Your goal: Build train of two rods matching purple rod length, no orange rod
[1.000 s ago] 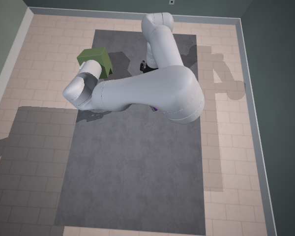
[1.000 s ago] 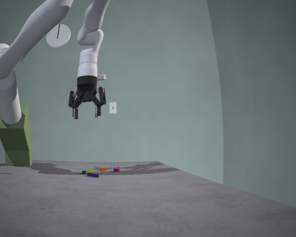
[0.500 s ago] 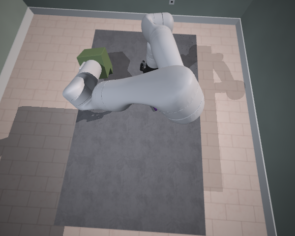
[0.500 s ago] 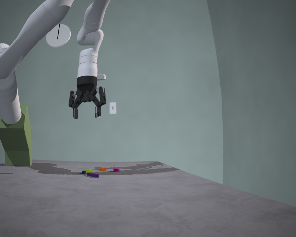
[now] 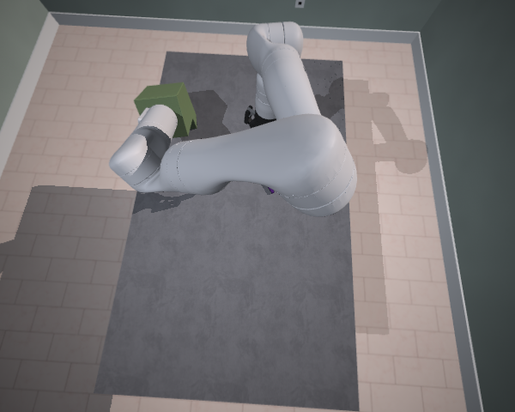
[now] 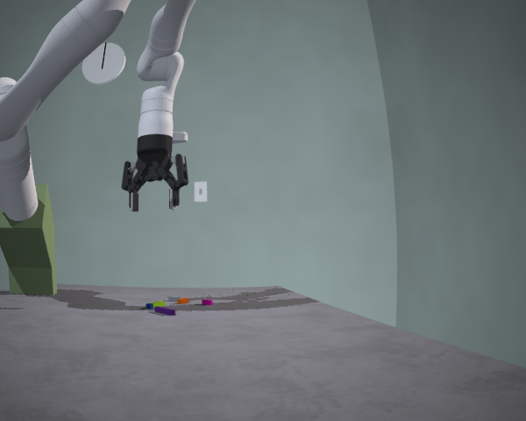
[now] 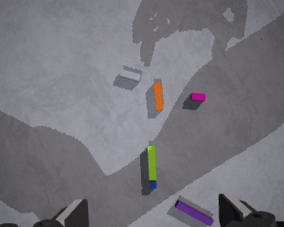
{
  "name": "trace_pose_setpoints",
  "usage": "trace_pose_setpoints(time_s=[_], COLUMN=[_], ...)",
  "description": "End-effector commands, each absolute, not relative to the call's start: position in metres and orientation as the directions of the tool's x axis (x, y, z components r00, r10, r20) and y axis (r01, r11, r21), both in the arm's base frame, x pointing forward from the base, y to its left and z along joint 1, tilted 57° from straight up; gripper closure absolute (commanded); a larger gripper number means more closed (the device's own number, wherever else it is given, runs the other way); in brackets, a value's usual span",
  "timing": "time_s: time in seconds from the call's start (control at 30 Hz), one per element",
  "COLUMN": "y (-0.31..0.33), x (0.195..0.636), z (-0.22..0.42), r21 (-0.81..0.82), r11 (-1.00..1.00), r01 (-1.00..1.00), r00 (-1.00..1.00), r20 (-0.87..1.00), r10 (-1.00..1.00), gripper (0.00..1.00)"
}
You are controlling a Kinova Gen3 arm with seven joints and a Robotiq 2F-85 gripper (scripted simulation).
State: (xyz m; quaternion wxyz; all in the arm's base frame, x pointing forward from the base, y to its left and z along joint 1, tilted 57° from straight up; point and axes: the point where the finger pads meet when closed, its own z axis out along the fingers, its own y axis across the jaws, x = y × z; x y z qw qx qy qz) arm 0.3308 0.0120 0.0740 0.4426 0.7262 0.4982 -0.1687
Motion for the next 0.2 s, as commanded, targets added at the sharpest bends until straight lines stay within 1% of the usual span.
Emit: trace_pose_setpoints(time_s=[0.0, 0.17], y=[0.0127, 0.0127], x=[0.3309, 0.3309], z=[0.0741, 0.0741], r21=[0.475, 0.475], r11=[-0.111, -0.111], r01=[0.873, 0.873], r00=[0.446, 0.446], r20=[-0.685, -0.685], r10=[0.576, 0.576], gripper=[0.0, 0.0])
